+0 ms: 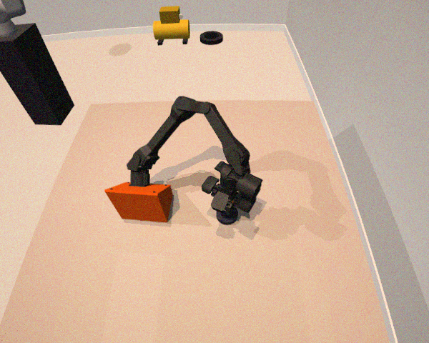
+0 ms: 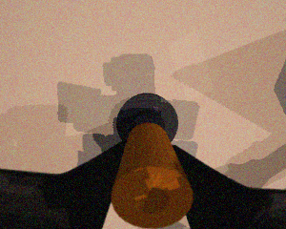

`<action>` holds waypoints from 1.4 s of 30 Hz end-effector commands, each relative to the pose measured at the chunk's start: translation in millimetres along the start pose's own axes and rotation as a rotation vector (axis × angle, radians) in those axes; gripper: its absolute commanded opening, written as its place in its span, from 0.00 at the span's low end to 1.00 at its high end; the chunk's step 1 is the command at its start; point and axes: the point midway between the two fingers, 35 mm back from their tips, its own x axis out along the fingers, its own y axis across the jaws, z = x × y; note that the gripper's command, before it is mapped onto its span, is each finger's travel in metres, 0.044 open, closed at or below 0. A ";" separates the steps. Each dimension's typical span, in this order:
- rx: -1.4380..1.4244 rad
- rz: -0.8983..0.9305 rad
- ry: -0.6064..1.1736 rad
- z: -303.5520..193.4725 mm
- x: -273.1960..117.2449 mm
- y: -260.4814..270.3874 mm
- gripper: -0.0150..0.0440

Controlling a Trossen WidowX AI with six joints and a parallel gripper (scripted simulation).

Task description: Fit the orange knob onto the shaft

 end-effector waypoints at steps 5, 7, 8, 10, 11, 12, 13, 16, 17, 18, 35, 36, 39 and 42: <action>0.053 0.003 0.002 2.1 1.4 0.3 0.25; 0.053 0.003 0.002 2.2 2.1 -0.2 0.25; 0.053 0.003 0.002 2.1 2.2 -0.3 0.25; 0.053 0.003 0.002 1.5 2.0 -0.2 0.25; 0.053 0.003 0.002 1.3 1.9 -0.1 0.25; 0.053 0.003 0.002 1.0 1.7 0.0 0.25; 0.053 0.003 0.002 0.7 1.6 0.0 0.25; 0.053 0.003 0.002 0.1 1.3 0.1 0.25; 0.053 0.003 0.002 -0.1 1.1 0.3 0.25; 0.053 0.003 0.002 -0.3 0.8 0.4 0.25; 0.053 0.003 0.002 1.9 -1.1 -0.2 0.25; 0.062 0.003 0.002 1.9 -1.1 -0.1 0.25; 0.139 0.003 0.002 2.3 -1.3 0.0 0.25; 0.252 0.003 0.003 3.8 -0.9 0.3 0.25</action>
